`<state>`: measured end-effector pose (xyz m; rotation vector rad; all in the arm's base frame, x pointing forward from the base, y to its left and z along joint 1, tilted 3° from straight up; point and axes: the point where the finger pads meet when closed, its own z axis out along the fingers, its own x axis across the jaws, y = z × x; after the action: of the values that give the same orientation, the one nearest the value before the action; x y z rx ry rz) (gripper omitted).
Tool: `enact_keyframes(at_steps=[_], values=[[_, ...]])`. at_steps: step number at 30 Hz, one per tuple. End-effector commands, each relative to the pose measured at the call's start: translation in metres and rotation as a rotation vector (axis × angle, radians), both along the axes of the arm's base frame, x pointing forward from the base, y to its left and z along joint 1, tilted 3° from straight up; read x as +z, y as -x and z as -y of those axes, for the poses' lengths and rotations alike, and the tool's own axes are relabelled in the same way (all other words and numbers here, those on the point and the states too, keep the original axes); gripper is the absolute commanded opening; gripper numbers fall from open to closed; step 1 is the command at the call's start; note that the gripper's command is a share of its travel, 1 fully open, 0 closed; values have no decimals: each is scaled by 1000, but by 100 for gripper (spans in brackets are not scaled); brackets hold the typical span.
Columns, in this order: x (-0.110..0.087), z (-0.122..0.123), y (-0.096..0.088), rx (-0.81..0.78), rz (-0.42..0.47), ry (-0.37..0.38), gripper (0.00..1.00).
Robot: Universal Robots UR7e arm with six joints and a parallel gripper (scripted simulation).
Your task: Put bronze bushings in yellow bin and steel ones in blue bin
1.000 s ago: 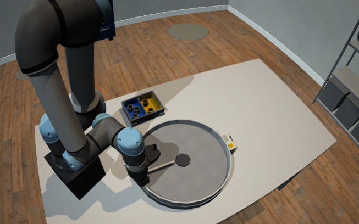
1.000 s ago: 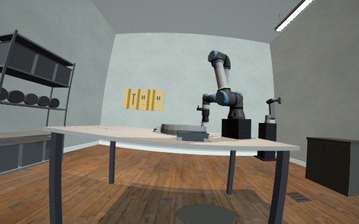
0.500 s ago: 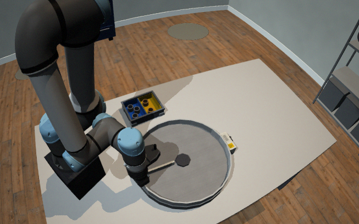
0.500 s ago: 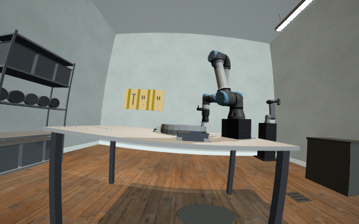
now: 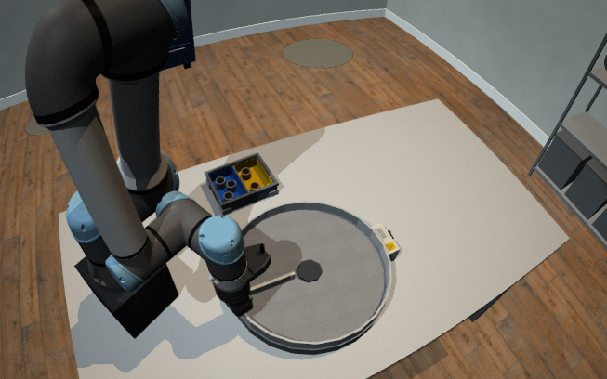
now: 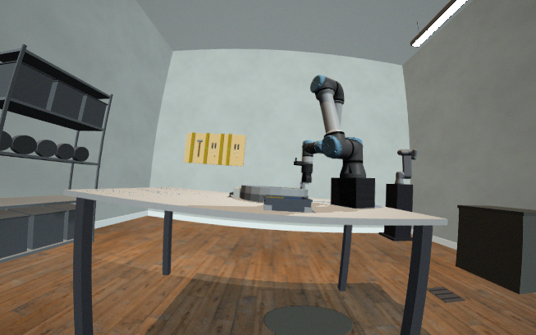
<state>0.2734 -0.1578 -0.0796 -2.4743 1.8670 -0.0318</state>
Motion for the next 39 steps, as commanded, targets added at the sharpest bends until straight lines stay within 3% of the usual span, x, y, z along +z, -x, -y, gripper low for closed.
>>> enact_keyframes(at_steps=[1,39], values=[[0,0,0,0,1,1,0],[9,0,0,0,0,0,0]])
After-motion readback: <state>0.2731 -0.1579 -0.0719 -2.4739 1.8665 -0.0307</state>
